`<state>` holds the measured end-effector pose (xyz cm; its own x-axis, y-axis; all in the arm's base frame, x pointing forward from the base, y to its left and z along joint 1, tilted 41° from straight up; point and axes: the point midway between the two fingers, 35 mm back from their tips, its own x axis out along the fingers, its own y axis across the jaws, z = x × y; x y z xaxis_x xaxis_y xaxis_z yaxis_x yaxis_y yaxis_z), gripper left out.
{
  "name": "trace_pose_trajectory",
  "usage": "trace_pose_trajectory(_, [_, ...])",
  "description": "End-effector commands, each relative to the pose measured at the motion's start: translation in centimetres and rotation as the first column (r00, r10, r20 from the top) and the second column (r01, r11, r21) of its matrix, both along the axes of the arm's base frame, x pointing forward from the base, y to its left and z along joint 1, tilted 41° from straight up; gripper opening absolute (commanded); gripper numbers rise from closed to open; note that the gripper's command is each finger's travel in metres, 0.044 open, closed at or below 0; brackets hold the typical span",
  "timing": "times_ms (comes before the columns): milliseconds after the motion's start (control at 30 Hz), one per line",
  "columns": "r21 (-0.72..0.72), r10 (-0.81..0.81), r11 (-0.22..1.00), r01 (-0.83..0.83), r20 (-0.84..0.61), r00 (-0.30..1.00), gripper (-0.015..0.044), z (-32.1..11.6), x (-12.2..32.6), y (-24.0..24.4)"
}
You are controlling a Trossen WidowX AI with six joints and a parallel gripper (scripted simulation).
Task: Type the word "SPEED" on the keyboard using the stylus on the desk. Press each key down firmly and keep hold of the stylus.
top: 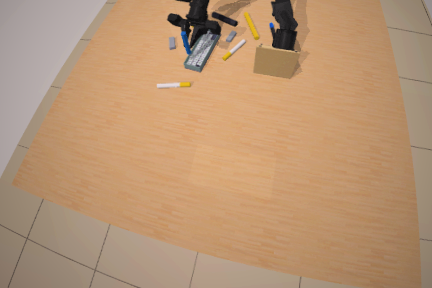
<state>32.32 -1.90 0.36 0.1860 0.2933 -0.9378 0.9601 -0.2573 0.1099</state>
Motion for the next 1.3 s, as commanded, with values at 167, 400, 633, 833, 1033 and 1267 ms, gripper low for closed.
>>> trace_pose_trajectory(167, [0.003, 0.005, 1.0, -0.005, 0.002, 1.0, 0.0081, -0.5, -0.1, -0.3])
trace_pose_trajectory(400, [0.003, 0.005, 1.0, -0.005, 0.002, 1.0, 0.0081, -0.7, -0.1, -0.5])
trace_pose_trajectory(633, [0.003, 0.005, 1.0, -0.005, 0.002, 1.0, 0.0081, -0.8, -0.1, -0.6])
trace_pose_trajectory(833, [0.003, 0.005, 1.0, -0.005, 0.002, 1.0, 0.0081, -0.7, -0.1, -0.5])
trace_pose_trajectory(1033, [0.004, 0.005, 1.0, -0.005, 0.002, 1.0, 0.0081, 1.3, 0.2, 1.2])
trace_pose_trajectory(1267, [0.005, 0.013, 1.0, -0.013, 0.004, 1.0, 0.0081, 1.7, 0.2, 1.8])
